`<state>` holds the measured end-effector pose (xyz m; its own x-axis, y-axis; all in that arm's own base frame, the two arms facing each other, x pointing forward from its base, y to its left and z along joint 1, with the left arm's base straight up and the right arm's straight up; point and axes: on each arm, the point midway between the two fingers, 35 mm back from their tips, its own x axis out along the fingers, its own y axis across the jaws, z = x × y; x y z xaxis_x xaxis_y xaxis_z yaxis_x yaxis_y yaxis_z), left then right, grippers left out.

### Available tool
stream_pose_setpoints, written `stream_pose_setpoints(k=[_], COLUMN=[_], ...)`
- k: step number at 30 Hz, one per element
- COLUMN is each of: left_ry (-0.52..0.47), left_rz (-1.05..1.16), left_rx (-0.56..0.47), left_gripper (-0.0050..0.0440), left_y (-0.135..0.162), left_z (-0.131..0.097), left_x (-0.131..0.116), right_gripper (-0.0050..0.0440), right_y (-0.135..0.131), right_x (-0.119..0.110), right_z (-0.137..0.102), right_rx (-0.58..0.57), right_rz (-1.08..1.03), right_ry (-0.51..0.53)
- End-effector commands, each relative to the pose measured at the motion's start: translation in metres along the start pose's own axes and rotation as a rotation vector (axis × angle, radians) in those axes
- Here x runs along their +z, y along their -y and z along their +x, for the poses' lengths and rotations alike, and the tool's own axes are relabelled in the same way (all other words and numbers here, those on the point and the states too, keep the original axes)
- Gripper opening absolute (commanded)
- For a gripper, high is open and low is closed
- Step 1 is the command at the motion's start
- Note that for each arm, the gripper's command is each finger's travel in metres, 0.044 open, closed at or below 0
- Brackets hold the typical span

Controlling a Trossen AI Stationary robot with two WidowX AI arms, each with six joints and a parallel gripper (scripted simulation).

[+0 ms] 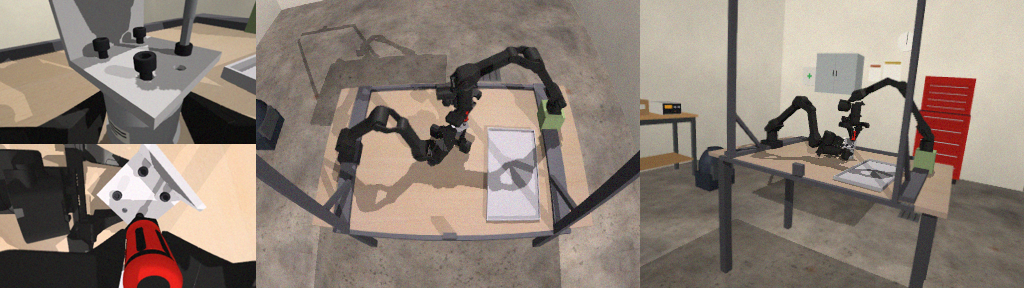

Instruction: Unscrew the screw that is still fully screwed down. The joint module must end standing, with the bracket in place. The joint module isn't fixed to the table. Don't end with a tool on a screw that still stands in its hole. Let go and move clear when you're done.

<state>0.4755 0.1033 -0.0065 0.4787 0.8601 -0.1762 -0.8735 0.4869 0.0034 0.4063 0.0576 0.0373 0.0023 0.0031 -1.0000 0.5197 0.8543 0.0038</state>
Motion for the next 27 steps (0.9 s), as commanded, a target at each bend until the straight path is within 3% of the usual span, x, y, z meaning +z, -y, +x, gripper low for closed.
stream_pose_setpoints(k=[1, 4, 9, 21, 27], left_ry=[0.013, 0.013, 0.013, 0.013, 0.013], left_rz=[-0.025, -0.025, -0.025, -0.025, -0.025], left_rx=[-0.001, -0.001, -0.001, -0.001, -0.001], left_gripper=[0.0245, 0.0245, 0.0245, 0.0245, 0.0245], left_y=[0.0030, 0.0030, 0.0030, 0.0030, 0.0030], left_z=[0.0016, 0.0016, 0.0016, 0.0016, 0.0016], left_x=[0.0112, 0.0112, 0.0112, 0.0112, 0.0112], right_gripper=[0.0130, 0.0130, 0.0130, 0.0130, 0.0130], right_y=[-0.0028, -0.0028, -0.0026, -0.0027, -0.0028], right_x=[0.0025, 0.0025, 0.0023, 0.0017, 0.0018], right_z=[-0.0058, -0.0058, -0.0056, -0.0053, -0.0055], right_rx=[0.006, 0.004, 0.004, -0.001, -0.001], right_rz=[-0.174, -0.298, -0.298, -0.794, -0.835], right_ry=[0.013, 0.014, 0.013, 0.013, 0.014])
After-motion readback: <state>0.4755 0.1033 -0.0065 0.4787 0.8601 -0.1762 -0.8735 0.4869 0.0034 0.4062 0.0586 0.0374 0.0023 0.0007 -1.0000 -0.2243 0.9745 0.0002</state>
